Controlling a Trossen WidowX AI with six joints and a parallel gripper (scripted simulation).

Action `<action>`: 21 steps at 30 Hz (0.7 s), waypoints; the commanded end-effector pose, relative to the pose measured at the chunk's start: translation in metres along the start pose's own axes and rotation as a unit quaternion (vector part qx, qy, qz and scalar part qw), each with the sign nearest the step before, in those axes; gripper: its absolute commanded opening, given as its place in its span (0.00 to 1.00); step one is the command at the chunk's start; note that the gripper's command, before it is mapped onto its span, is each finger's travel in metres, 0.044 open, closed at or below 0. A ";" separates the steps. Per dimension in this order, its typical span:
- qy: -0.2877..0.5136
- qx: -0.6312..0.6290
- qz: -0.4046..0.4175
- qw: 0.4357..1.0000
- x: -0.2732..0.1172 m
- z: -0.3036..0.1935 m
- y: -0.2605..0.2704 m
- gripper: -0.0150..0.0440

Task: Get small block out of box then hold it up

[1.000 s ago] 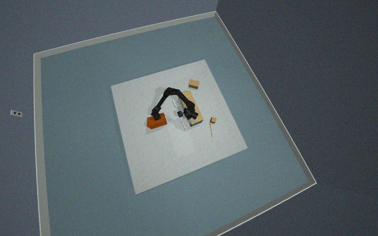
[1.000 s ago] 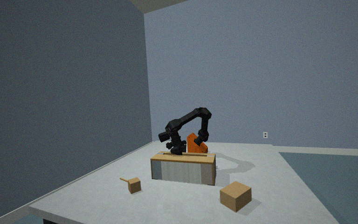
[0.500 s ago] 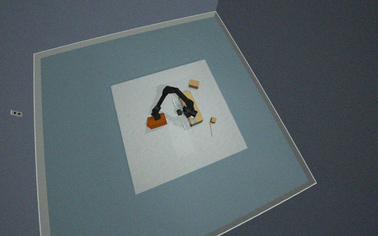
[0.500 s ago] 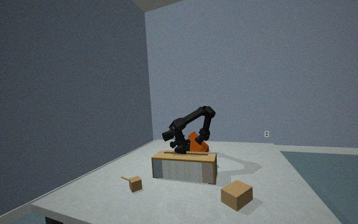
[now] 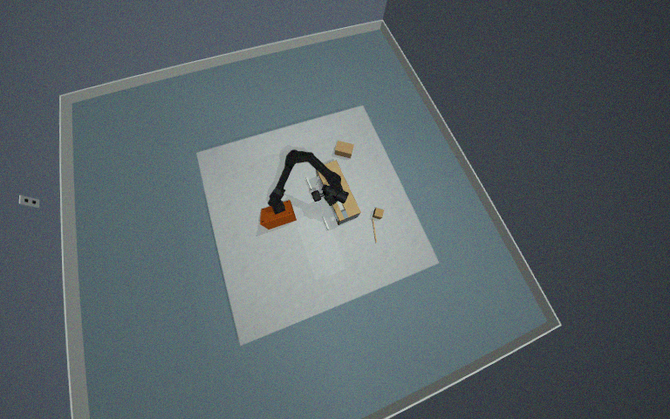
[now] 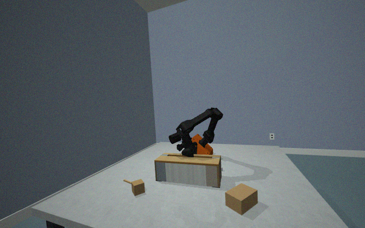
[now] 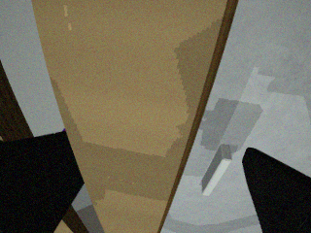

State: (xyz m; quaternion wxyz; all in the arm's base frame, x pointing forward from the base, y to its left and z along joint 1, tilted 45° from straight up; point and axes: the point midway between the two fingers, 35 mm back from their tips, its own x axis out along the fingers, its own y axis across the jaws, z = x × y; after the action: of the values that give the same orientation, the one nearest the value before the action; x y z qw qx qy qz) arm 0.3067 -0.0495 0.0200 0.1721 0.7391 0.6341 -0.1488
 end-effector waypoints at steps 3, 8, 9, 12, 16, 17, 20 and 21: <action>0.001 -0.001 0.001 1.000 0.002 -0.006 0.000 0.93; 0.000 -0.001 0.001 1.000 -0.002 0.004 0.000 0.93; 0.000 -0.001 0.001 1.000 -0.002 0.004 0.000 0.93; 0.000 -0.001 0.001 1.000 -0.002 0.004 0.000 0.93; 0.000 -0.001 0.001 1.000 -0.001 0.002 0.000 0.93; 0.000 -0.001 0.001 1.000 0.000 0.001 0.000 0.93; 0.001 -0.001 0.001 1.000 0.001 -0.003 0.000 0.93; 0.001 -0.001 0.001 1.000 0.001 -0.004 0.000 0.93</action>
State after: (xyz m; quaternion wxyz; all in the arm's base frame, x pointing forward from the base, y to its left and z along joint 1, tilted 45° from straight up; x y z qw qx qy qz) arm 0.3062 -0.0498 0.0194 0.1713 0.7396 0.6338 -0.1481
